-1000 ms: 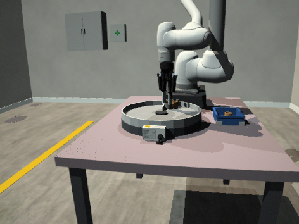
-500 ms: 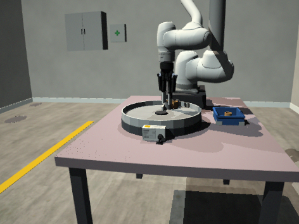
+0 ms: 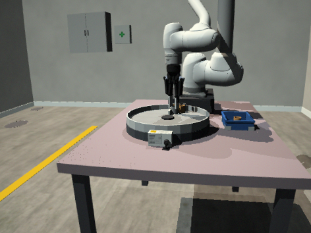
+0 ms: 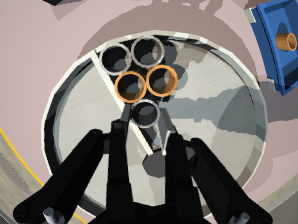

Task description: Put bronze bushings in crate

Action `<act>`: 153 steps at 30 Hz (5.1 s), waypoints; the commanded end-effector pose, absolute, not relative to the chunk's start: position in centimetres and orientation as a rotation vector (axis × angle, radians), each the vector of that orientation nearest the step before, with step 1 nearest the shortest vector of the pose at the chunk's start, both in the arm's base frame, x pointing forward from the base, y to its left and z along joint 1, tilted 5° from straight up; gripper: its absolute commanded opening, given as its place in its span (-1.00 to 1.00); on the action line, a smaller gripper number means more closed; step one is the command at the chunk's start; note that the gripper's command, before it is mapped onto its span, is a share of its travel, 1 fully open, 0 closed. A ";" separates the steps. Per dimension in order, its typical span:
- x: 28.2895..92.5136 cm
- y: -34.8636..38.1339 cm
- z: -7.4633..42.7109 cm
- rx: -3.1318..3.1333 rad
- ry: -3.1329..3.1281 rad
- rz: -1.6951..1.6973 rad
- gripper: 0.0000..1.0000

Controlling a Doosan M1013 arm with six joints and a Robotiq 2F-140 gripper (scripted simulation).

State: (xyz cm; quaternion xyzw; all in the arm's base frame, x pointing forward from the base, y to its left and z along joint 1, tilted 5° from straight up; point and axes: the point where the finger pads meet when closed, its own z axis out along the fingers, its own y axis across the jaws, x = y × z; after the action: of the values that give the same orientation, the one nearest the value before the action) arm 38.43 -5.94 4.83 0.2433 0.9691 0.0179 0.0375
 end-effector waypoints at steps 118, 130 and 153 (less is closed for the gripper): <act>48.9 -7.3 12.3 0.747 2.974 0.055 -1.00; 49.1 -7.2 9.0 0.747 2.974 0.055 -1.00; 49.1 -7.2 9.0 0.747 2.974 0.055 -1.00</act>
State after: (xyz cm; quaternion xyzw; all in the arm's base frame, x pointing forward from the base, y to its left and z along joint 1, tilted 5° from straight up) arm 49.14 -7.24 8.97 0.2433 0.9691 0.0179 0.0375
